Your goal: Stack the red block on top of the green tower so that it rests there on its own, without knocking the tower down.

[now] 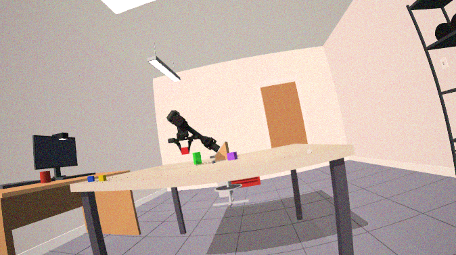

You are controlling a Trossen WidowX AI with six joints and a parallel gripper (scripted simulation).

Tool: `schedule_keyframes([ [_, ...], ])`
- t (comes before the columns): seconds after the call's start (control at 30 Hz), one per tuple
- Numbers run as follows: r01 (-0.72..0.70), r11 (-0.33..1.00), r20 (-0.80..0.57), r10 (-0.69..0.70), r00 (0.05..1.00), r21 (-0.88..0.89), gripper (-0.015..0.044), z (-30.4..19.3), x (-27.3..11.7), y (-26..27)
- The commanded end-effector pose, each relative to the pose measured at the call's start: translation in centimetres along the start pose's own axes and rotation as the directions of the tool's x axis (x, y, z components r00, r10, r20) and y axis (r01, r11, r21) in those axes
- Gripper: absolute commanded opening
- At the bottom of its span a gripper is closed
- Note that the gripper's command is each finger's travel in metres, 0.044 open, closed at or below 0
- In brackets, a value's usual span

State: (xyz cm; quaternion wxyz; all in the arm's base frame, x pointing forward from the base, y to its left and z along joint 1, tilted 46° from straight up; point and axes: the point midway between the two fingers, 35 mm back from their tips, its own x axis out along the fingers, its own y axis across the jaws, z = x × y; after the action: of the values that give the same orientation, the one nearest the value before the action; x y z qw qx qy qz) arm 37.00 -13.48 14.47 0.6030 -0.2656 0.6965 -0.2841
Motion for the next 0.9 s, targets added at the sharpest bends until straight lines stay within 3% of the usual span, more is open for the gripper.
schedule_keyframes([
  [0.0, -0.005, 1.0, 0.003, 0.005, 1.0, 0.005, 0.0, 0.0, -1.5, 0.1],
  [0.47, -0.006, 1.0, 0.003, 0.006, 1.0, 0.004, 0.0, -0.2, -3.8, 0.1],
  [0.87, -0.013, 1.0, 0.009, 0.013, 1.0, -0.012, 0.0, -4.7, -5.2, 0.8],
])
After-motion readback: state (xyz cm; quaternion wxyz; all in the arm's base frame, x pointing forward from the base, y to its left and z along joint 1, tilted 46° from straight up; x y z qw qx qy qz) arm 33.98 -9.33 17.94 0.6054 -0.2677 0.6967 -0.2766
